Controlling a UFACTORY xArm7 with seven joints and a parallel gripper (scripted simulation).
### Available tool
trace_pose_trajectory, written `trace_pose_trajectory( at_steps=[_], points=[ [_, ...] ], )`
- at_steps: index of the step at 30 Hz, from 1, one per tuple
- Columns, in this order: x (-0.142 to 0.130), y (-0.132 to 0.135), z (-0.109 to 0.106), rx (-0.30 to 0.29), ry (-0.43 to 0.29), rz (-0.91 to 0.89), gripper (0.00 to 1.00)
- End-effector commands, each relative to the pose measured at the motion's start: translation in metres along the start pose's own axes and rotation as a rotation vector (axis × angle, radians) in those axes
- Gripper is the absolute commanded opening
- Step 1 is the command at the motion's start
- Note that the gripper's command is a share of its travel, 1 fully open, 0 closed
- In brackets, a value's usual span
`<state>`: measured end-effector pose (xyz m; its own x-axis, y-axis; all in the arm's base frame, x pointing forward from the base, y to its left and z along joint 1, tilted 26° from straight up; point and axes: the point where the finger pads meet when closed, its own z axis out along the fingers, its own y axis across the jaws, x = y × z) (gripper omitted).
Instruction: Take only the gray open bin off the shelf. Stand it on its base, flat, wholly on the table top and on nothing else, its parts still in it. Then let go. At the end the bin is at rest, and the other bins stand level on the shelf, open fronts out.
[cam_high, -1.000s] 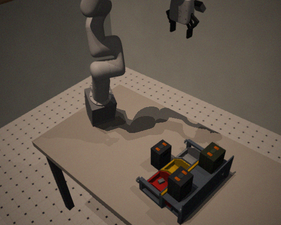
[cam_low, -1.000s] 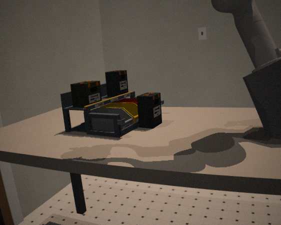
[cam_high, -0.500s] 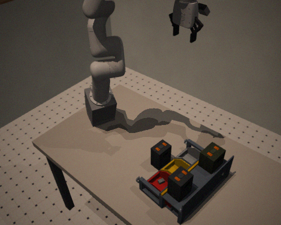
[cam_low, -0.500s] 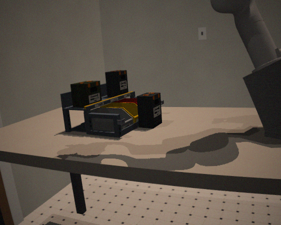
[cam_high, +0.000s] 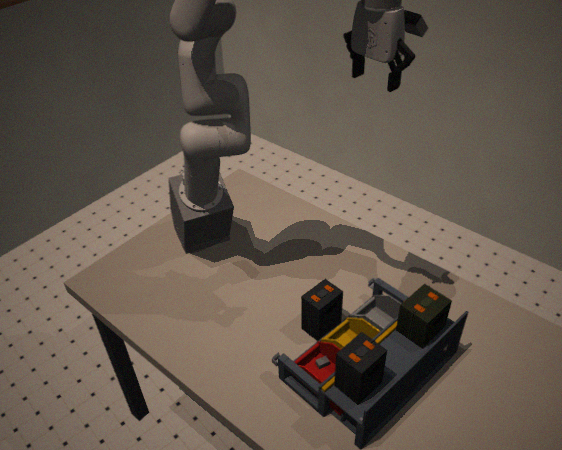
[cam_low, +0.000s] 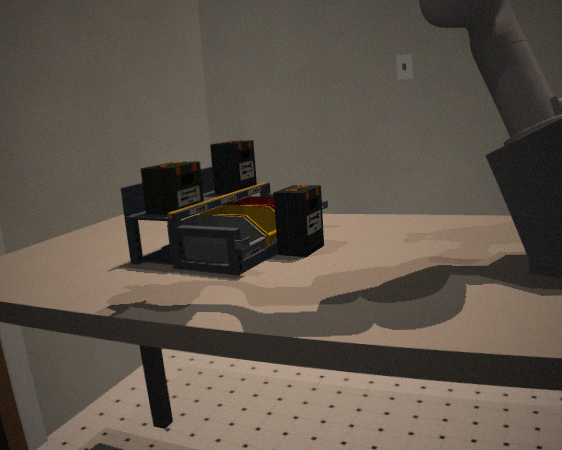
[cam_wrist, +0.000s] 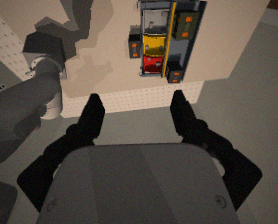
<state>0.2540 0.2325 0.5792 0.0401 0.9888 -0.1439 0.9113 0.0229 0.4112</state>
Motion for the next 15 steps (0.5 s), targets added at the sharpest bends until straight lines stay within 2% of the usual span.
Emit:
trace_pose_trajectory(
  at_steps=[1,11,15],
  points=[
    [-0.013,0.024,0.000,0.002,0.000,0.002,1.00],
    [-0.013,0.024,0.000,0.002,0.000,0.002,1.00],
    [-0.029,0.052,0.000,0.002,-0.001,0.002,1.00]
  ],
)
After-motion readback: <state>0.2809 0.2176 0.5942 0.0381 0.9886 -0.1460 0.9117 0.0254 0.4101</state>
